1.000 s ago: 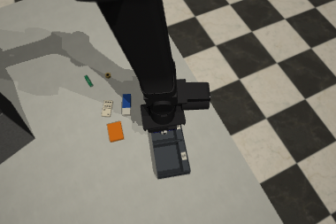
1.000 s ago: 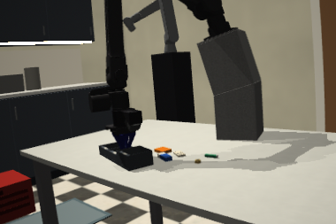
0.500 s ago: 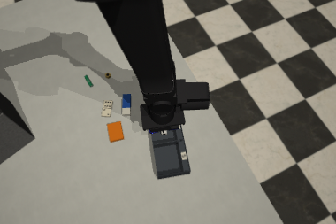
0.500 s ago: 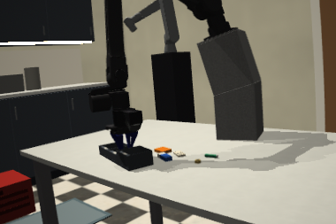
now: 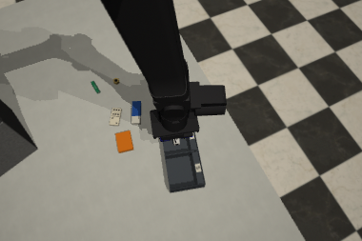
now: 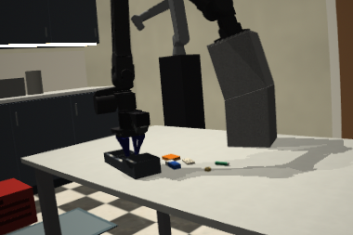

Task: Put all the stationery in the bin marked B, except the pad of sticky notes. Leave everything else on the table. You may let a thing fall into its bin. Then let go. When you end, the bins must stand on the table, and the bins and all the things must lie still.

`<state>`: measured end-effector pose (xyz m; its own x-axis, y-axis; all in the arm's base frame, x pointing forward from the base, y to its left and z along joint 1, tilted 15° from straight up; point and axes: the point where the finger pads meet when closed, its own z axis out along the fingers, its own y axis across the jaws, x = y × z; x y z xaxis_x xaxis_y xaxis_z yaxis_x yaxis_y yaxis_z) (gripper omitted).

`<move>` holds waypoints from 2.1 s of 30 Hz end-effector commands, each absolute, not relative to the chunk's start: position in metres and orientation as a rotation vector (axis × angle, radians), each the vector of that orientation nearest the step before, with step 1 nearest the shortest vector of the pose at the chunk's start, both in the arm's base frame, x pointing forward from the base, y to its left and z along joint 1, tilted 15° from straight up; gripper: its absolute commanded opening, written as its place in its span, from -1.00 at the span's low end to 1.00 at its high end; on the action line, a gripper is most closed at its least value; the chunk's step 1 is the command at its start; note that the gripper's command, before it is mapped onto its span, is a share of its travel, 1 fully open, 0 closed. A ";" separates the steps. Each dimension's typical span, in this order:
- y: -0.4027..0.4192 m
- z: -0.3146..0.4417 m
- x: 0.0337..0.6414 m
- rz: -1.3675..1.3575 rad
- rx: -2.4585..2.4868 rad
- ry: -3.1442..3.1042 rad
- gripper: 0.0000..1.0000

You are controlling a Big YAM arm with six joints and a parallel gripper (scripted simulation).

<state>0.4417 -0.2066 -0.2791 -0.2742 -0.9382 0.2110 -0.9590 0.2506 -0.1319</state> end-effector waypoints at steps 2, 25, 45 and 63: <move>-0.200 -0.258 0.453 0.387 1.849 -2.418 -0.42; -0.197 -0.243 0.437 0.356 1.830 -2.418 -0.42; -0.105 -0.262 0.390 0.373 1.708 -2.524 -0.25; -0.077 -0.263 0.380 0.380 1.714 -2.529 -0.25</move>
<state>0.3785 -0.0846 -0.2652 -0.3845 -0.9025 0.1940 -0.9201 0.3578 -0.1594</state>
